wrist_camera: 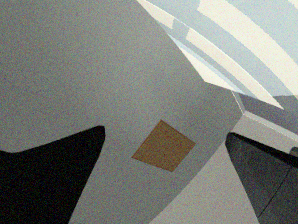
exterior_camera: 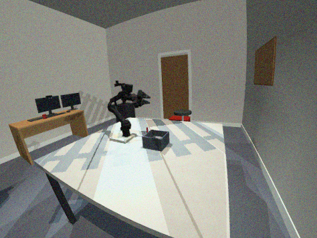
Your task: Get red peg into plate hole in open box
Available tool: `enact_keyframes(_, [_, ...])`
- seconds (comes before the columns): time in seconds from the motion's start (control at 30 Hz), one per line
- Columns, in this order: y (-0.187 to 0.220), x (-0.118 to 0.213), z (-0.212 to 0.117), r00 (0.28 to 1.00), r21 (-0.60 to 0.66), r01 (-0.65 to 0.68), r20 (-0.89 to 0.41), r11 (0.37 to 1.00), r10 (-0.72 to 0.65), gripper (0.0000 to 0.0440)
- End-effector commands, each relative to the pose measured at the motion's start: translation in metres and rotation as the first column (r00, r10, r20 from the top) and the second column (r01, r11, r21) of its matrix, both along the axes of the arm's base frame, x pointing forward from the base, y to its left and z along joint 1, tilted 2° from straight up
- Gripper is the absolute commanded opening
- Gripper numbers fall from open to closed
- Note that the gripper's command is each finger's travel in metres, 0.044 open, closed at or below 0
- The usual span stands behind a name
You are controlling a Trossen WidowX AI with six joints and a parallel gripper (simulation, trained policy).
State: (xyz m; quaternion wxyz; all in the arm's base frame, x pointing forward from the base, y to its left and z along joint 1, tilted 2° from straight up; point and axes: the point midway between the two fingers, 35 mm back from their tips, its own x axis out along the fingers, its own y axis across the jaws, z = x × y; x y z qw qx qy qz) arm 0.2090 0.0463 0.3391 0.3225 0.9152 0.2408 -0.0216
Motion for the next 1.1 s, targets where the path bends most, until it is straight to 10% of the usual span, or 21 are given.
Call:
enact_keyframes(0.0, [0.005, 0.006, -0.029, 0.994, -0.066, -0.024, -0.105, 0.998, 0.017, 0.0440])
enact_keyframes(0.57, [0.033, -0.010, -0.141, 0.830, -0.347, -0.328, -0.549, 0.879, 0.093, 0.0440])
enact_keyframes(1.07, [0.055, -0.037, -0.209, 0.664, -0.486, -0.657, -0.736, 0.576, 0.136, 0.0440])
